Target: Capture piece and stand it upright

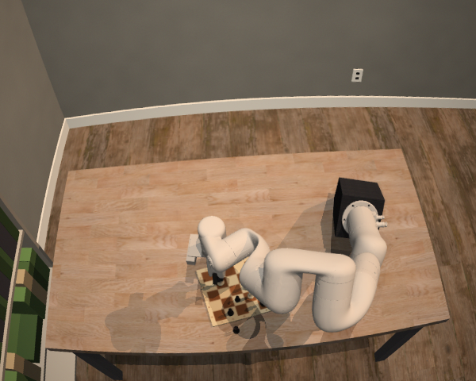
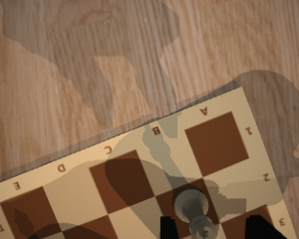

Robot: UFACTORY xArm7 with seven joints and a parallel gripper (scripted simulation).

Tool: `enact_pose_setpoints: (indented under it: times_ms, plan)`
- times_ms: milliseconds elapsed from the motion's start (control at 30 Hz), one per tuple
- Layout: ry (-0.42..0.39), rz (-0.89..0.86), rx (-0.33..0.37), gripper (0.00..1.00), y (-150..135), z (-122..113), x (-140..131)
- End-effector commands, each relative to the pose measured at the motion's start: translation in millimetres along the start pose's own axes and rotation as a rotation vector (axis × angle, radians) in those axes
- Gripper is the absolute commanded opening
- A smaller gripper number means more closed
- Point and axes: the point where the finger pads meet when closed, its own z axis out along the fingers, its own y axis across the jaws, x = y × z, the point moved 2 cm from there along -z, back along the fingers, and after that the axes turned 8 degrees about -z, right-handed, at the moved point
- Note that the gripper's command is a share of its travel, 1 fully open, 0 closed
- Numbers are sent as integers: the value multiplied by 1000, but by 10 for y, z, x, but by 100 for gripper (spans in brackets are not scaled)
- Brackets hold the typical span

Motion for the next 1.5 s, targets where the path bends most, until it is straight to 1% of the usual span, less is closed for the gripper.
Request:
enact_pose_setpoints:
  times_ms: [0,200,267,533,700,1467]
  plan:
    - [4,1,-2,43,8,3,12]
    - [4,1,-2,43,8,114,13]
    - [4,1,-2,43,8,114,13]
    - [4,1,-2,43,9,317,13]
    - [4,1,-2,43,9,393,14]
    - [4,1,-2,43,9,409,14]
